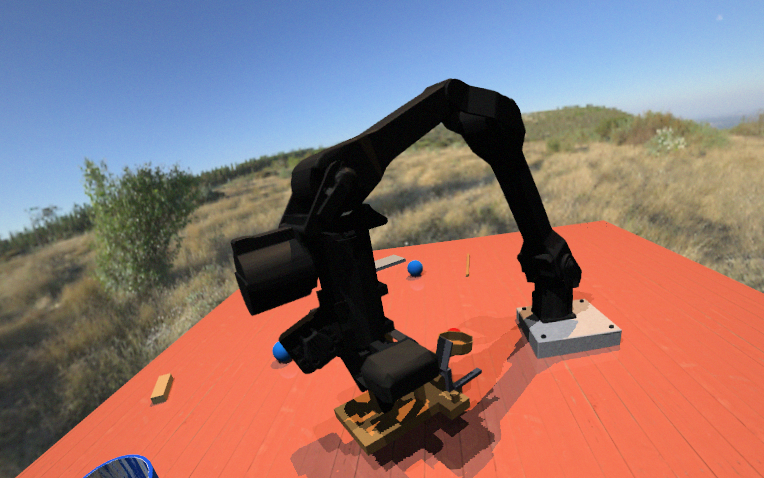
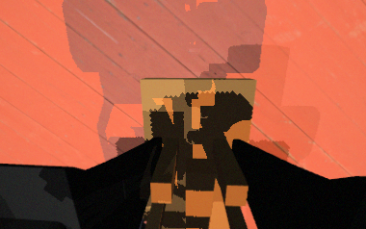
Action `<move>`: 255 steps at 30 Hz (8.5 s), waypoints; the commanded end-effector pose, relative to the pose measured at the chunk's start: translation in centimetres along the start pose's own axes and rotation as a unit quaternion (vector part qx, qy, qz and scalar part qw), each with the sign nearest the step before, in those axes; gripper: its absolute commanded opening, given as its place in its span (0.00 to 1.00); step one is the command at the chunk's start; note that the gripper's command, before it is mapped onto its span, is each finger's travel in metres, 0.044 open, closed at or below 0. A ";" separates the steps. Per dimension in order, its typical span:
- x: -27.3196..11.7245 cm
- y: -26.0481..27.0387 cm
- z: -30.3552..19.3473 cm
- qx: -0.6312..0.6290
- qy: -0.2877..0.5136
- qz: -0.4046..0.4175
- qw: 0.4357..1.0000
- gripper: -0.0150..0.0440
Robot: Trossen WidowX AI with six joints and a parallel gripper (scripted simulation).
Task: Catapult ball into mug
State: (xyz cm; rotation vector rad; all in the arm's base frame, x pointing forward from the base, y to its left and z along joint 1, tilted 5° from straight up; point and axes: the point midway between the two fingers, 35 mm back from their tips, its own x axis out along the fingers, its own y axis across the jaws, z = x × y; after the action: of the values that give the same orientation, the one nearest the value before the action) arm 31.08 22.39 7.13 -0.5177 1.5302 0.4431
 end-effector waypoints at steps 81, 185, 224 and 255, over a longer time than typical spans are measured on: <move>0.3 -0.1 -0.1 0.003 0.001 -0.001 1.000 1.00; 3.8 -0.2 -0.1 0.006 0.001 -0.001 1.000 0.57; -0.6 -0.2 -0.2 0.004 0.001 -0.001 1.000 1.00; 4.3 -0.2 -0.3 0.004 0.001 -0.001 1.000 1.00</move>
State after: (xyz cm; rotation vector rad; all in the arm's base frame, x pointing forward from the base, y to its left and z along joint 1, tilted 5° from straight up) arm 31.09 22.05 3.68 -0.5062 1.5226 0.4346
